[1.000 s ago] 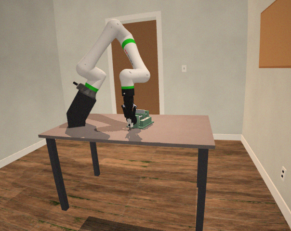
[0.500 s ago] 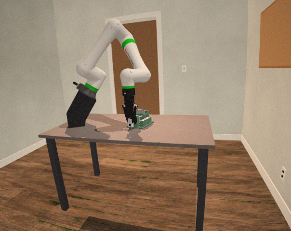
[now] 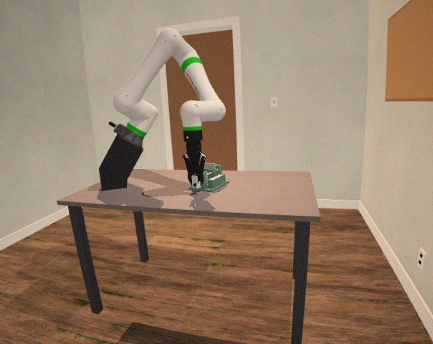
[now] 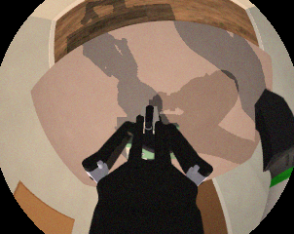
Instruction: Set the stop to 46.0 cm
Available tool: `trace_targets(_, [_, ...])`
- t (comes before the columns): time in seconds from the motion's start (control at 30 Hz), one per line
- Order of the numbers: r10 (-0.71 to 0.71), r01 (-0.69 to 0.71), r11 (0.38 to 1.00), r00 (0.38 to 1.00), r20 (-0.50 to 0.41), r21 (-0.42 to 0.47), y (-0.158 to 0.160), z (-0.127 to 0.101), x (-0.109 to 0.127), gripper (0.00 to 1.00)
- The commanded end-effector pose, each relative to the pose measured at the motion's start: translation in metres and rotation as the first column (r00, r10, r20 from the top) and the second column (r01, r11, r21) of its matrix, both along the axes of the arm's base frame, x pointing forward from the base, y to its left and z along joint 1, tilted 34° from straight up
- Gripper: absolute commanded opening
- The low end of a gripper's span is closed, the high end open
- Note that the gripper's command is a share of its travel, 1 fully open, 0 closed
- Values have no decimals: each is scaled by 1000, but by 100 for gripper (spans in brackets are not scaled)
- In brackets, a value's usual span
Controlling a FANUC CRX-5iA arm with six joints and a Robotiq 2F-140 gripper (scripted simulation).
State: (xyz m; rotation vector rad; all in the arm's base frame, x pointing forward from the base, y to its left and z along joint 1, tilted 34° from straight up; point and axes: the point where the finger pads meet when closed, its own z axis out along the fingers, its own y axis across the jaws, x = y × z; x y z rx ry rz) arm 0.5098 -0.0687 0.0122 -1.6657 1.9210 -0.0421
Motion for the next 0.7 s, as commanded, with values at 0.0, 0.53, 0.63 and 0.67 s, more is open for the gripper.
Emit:
trace_targets(0.0, [0, 0, 1000, 1000, 0, 0, -2, 3, 1, 4])
trace_targets(0.53, [0, 0, 1000, 1000, 0, 0, -10, 21, 0, 4])
trace_targets(0.63, [0, 0, 1000, 1000, 0, 0, -11, 25, -2, 4])
trace_targets(0.67, [0, 0, 1000, 1000, 0, 0, -11, 25, -2, 4])
